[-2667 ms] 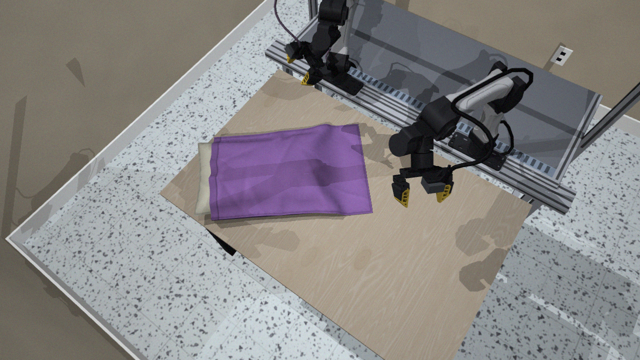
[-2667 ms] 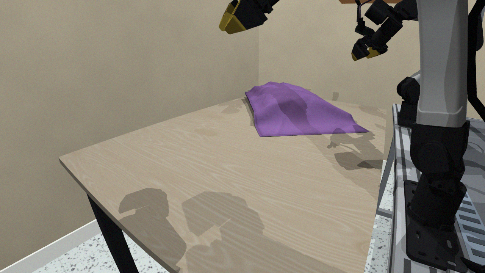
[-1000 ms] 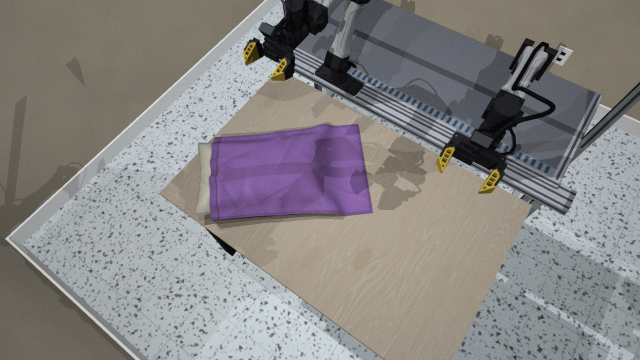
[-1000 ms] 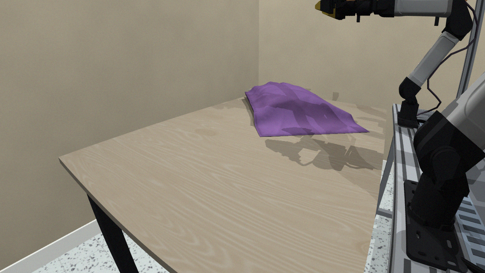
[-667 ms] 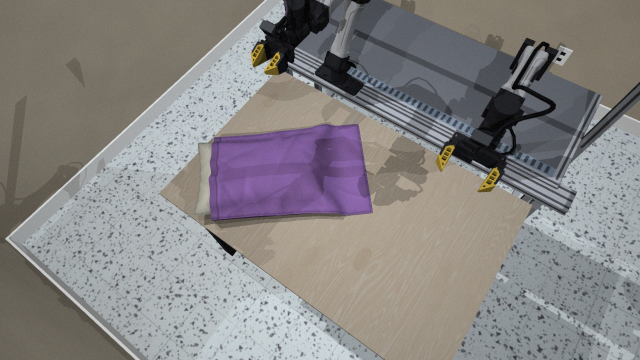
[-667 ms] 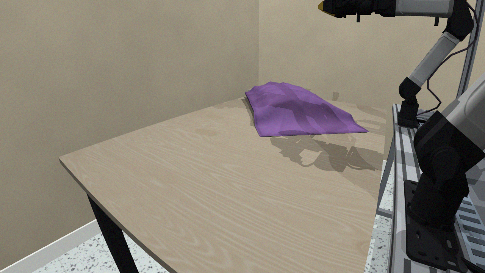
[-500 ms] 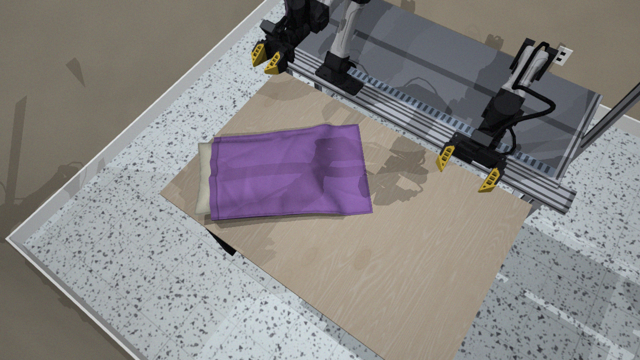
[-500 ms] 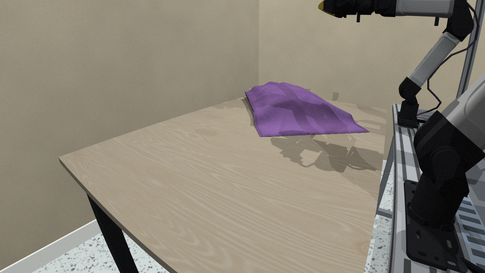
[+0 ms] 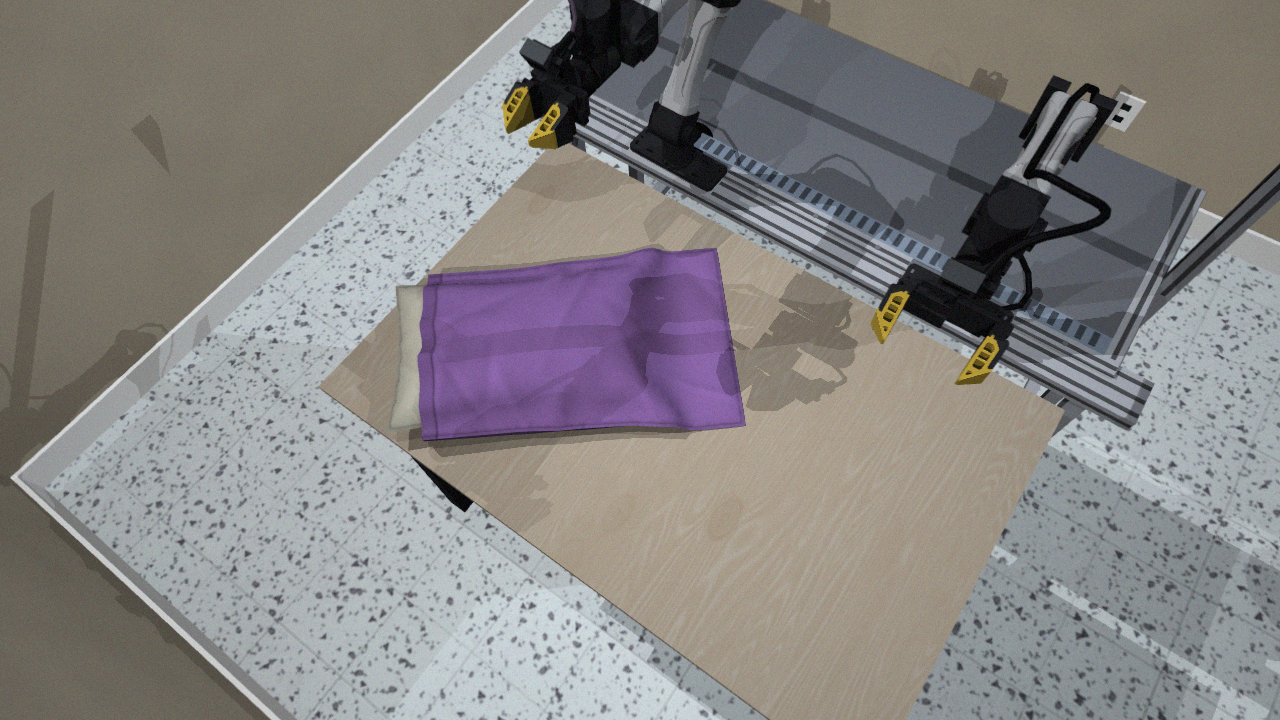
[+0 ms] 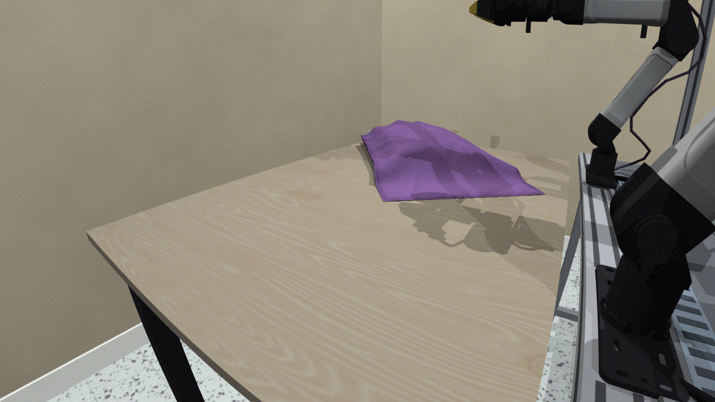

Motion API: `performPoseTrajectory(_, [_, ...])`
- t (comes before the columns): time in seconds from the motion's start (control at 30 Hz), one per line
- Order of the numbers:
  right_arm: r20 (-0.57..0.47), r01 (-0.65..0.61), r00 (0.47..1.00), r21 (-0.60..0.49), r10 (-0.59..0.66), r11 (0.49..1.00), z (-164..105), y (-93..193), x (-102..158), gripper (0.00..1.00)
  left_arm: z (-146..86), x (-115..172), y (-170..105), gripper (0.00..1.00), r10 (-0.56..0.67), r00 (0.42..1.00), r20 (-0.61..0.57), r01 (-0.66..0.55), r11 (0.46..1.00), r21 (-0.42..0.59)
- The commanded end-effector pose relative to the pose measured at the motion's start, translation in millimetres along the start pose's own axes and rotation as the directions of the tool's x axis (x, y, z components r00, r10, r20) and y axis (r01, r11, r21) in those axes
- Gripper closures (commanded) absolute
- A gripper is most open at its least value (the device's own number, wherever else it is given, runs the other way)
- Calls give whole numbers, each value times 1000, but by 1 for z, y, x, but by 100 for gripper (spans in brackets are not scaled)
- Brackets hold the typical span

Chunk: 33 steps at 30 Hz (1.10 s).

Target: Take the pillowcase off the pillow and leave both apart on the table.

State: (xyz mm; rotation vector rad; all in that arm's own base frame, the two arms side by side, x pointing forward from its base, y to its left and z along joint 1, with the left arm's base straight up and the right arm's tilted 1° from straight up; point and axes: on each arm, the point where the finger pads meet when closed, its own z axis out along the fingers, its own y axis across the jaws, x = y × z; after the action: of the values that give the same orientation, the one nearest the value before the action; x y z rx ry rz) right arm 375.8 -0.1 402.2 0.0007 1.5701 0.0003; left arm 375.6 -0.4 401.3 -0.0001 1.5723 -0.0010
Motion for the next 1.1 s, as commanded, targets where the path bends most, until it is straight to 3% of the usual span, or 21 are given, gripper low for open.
performPoseTrajectory(0.0, [0, 5, 1000, -1, -5, 1000, -3, 1, -4, 55, -3, -5, 0, 0, 3, 1000, 5, -3, 1000, -3])
performPoseTrajectory(0.27, [4, 11, 1000, -1, -11, 1000, -5, 2, -5, 55, -5, -10, 3, 0, 5, 1000, 15, -5, 1000, -10])
performPoseTrajectory(0.3, [4, 11, 1000, -1, -11, 1000, -5, 2, -5, 97, -5, -10, 3, 0, 5, 1000, 17, -5, 1000, -10])
performPoseTrajectory(0.83, [-6, 6, 1000, -8, -6, 1000, -4, 4, 0, 97, -7, -16, 0, 0, 5, 999, 32, -5, 1000, 3])
performPoseTrajectory(1.07, [-121, -58, 990, 83, 68, 995, 28, -16, 13, 97, -7, -16, 1, 0, 5, 999, 32, -5, 1000, 0])
